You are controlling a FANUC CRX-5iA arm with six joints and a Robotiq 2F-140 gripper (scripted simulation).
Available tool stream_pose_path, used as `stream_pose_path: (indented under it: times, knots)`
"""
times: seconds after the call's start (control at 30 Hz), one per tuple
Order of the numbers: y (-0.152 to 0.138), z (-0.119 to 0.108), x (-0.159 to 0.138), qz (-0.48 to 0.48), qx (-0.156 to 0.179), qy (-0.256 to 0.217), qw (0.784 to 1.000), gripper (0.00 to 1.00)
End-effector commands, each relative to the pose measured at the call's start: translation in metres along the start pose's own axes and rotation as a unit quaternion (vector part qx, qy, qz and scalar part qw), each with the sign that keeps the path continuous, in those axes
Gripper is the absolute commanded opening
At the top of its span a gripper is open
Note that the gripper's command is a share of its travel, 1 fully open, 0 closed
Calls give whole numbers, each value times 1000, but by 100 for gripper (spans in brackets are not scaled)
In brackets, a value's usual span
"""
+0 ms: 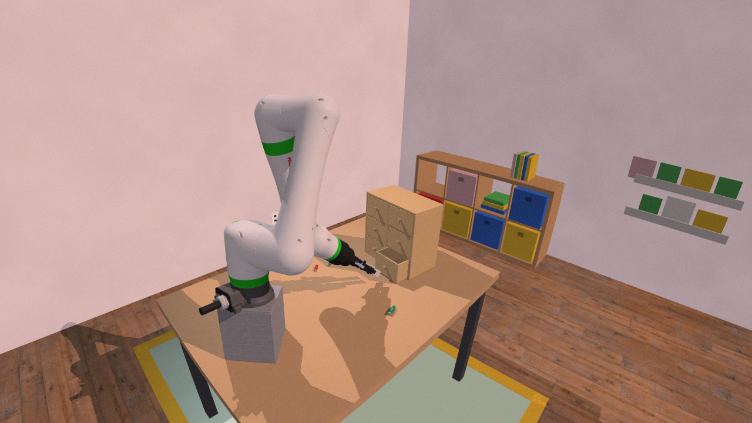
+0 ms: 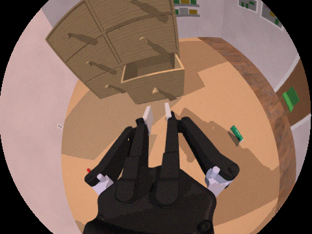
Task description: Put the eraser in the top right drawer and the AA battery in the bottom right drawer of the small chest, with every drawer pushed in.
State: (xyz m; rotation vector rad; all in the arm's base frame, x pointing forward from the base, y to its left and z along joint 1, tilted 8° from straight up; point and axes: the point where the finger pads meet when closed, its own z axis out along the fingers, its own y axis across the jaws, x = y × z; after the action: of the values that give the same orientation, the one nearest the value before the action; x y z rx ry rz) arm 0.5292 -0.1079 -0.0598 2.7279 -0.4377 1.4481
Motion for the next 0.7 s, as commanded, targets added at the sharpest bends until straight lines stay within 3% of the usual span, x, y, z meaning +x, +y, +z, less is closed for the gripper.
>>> stream_pose_path:
  times: [0.0, 0.3, 0.67]
  knots:
    - [0, -2, -1, 0, 0, 0, 1000, 20]
    - [0, -11, 2, 0, 0, 0, 1000, 20]
    - [0, -69, 25, 0, 0, 0, 1000, 20]
